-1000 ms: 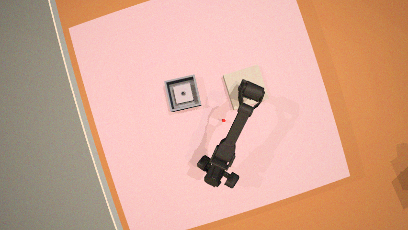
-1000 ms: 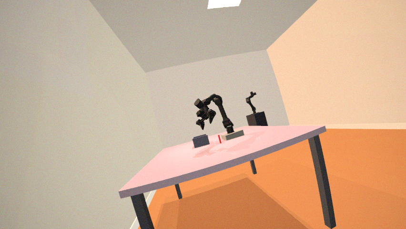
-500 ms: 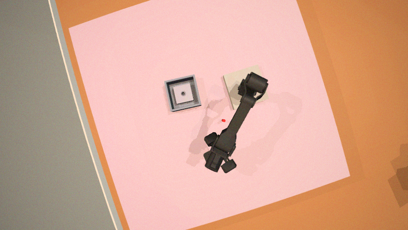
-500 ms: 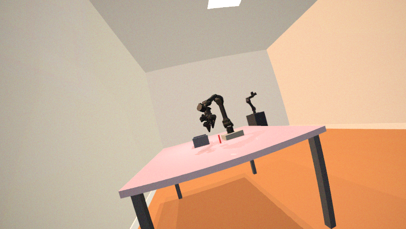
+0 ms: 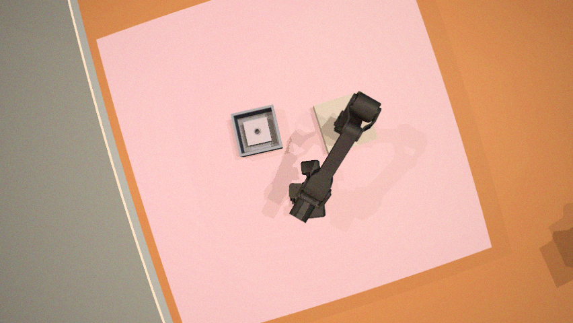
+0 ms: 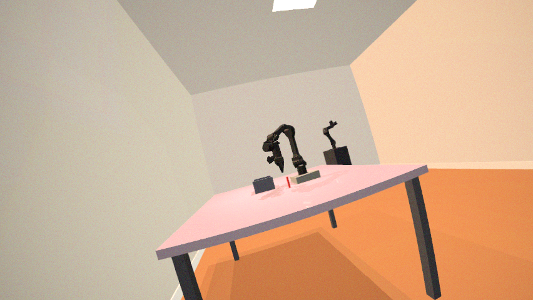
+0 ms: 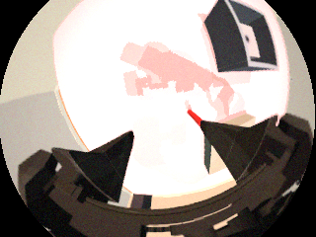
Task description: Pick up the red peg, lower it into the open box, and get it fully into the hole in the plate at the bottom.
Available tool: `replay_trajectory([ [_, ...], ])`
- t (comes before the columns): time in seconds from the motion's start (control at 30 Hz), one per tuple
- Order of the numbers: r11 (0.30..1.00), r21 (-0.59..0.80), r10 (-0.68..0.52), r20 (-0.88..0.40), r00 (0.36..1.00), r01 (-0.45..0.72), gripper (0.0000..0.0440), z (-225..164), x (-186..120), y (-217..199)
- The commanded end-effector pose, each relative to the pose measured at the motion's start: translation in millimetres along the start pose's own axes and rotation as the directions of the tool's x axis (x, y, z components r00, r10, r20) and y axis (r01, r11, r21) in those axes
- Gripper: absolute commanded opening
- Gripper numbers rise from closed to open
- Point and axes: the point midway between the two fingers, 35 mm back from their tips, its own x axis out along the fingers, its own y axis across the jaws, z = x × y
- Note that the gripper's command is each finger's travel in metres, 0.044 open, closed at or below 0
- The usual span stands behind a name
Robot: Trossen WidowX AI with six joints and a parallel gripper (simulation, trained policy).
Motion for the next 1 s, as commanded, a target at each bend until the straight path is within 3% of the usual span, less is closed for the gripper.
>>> replay_trajectory([
  [0.0,0.991,0.115,-0.072,-0.021,0.997,0.074,0.044,-8.9,5.3,-24.8],
  [0.3,0.927,0.331,-0.172,-0.043,0.984,0.177,0.0438,-23.0,29.7,-62.3],
  [0.7,0.865,0.477,-0.18,0.007,0.984,0.155,0.0435,-27.5,81.0,-78.9],
  [0.8,0.85,0.505,-0.181,0.013,0.983,0.15,0.04,-29.2,90.2,-81.8],
  [0.97,0.817,0.552,-0.191,-0.011,0.982,0.165,0.0289,-35.9,100.9,-90.1],
])
